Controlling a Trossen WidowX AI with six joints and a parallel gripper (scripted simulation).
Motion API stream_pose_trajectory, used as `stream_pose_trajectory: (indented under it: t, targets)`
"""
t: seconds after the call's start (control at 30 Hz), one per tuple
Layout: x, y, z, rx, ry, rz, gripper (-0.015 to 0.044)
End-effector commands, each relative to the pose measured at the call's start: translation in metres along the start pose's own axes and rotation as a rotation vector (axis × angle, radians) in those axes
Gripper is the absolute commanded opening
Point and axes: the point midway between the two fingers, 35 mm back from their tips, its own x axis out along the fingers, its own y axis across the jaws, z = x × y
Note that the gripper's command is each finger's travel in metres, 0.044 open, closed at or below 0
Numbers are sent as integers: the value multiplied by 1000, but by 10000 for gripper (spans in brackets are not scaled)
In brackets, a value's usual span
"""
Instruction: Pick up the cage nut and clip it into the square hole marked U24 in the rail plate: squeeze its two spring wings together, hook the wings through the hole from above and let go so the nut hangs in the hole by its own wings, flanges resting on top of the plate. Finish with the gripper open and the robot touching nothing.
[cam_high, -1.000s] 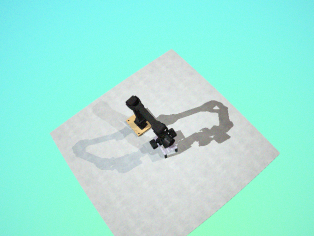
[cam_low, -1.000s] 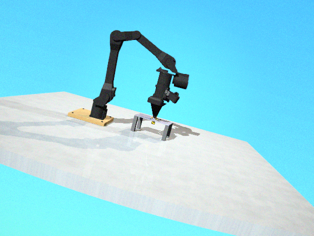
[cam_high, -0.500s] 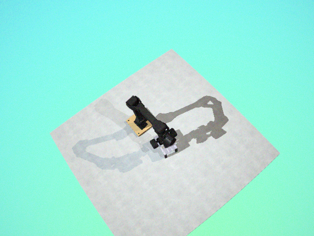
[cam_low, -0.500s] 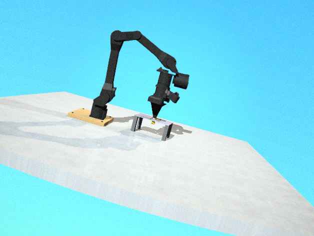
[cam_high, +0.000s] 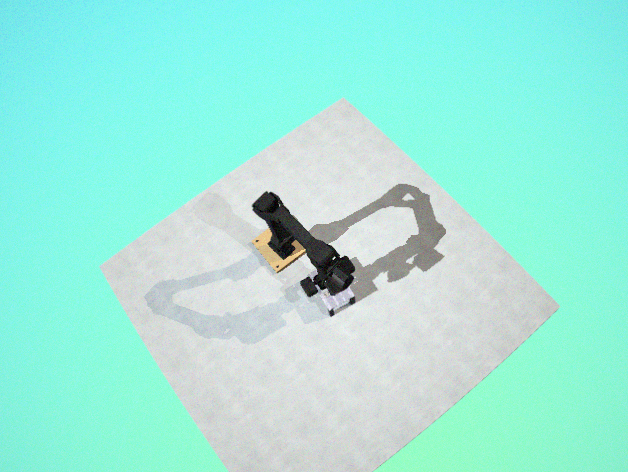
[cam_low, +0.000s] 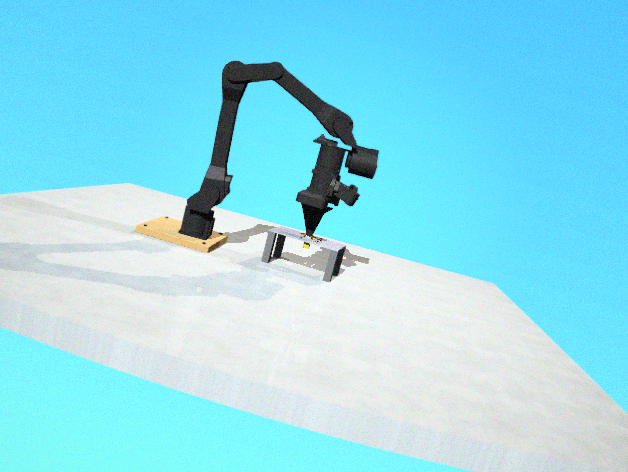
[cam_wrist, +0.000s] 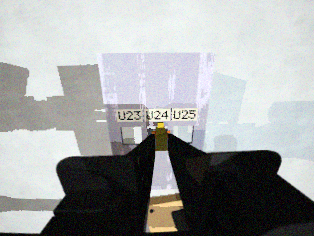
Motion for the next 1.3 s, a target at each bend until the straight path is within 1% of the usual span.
stream_pose_trajectory:
  t: [0.0, 0.9, 1.27]
  targets:
    - [0, 0, 0, 4, 1, -5, 37]
    - [1, 3, 0, 4, 1, -5, 37]
    - [0, 3, 0, 0, 2, -2, 325]
